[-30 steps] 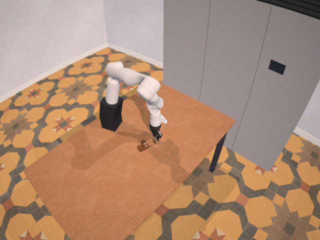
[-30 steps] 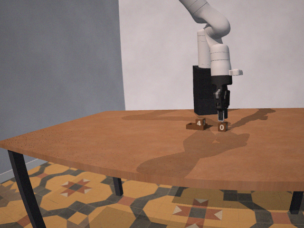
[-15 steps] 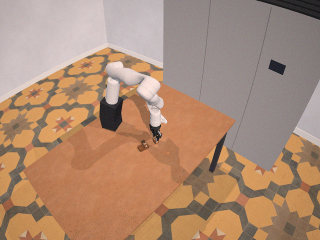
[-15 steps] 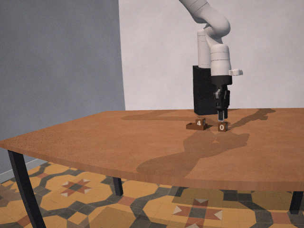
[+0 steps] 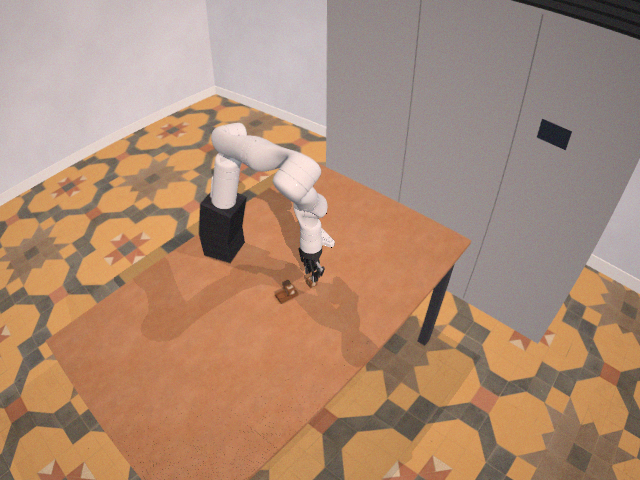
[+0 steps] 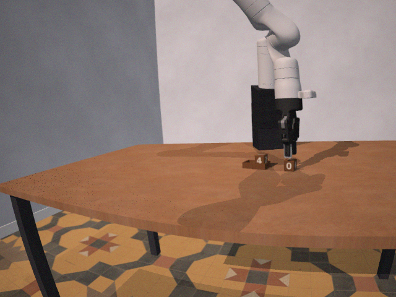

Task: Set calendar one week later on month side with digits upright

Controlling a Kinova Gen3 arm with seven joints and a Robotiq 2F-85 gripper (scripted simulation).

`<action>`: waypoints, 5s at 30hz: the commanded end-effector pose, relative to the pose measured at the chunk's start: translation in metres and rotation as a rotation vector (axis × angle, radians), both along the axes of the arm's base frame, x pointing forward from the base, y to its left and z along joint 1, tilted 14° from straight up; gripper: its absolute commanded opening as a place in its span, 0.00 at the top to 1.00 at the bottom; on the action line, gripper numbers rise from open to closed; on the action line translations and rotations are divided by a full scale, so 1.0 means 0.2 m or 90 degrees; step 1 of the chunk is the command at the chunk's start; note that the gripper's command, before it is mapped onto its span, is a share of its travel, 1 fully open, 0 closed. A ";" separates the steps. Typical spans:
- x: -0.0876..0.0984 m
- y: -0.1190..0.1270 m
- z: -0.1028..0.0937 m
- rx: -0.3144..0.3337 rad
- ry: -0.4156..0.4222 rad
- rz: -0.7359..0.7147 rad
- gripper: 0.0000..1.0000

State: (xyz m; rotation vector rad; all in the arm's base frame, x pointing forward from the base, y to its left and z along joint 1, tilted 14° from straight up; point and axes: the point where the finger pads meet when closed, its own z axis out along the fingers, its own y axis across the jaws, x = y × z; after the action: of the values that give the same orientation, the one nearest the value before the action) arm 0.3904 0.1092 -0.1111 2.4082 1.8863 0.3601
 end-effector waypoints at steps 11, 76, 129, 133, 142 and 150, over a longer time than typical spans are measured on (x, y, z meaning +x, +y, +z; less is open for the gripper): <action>0.00 0.00 0.00 0.000 -0.001 0.000 0.54; 0.03 0.01 -0.14 0.000 -0.001 0.000 0.54; 0.03 0.01 -0.14 0.000 -0.001 0.000 0.74; 0.03 0.01 -0.13 0.000 -0.001 0.000 0.74; 0.00 0.00 0.01 0.000 -0.001 0.000 0.74; -0.05 -0.02 0.24 0.000 -0.001 0.000 0.74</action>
State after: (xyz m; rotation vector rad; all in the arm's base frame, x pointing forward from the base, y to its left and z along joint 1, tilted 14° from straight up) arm 0.3705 0.1104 -0.0849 2.4329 1.9004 0.3318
